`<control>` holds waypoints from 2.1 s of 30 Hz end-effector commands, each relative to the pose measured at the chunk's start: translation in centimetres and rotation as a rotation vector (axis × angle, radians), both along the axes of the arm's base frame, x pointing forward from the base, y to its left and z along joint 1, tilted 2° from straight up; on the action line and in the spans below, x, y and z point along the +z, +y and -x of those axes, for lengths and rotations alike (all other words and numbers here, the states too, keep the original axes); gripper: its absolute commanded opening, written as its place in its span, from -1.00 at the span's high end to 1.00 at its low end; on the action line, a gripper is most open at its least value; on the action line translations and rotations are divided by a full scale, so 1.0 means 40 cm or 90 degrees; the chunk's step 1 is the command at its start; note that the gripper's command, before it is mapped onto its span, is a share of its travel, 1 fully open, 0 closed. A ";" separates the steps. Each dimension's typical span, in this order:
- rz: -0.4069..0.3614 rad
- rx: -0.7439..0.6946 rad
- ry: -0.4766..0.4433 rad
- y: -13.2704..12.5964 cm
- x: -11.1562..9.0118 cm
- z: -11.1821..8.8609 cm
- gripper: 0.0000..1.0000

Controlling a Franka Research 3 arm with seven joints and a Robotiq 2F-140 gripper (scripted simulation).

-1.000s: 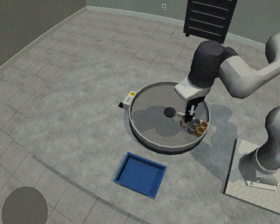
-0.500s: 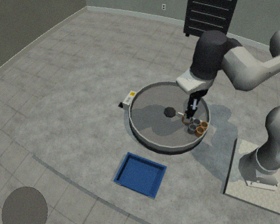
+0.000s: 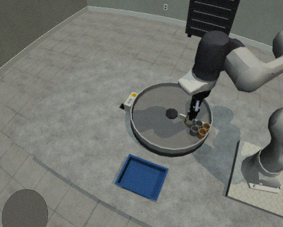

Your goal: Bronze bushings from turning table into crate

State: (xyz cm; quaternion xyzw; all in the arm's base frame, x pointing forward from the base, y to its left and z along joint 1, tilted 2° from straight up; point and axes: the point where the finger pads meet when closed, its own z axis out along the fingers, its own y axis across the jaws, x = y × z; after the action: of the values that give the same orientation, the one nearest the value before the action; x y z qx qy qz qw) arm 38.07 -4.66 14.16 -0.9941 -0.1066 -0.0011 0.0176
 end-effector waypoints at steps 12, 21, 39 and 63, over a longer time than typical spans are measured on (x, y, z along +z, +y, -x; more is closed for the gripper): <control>-0.001 0.002 0.001 -0.002 0.003 0.001 1.00; -0.001 0.002 0.001 0.008 0.004 -0.001 1.00; -0.001 0.002 0.001 0.316 0.015 -0.093 1.00; -0.001 0.002 0.001 0.718 0.030 -0.212 1.00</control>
State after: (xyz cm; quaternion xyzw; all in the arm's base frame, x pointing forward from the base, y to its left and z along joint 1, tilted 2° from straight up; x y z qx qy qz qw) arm 46.19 23.53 15.42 -0.9902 -0.1389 -0.0036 0.0154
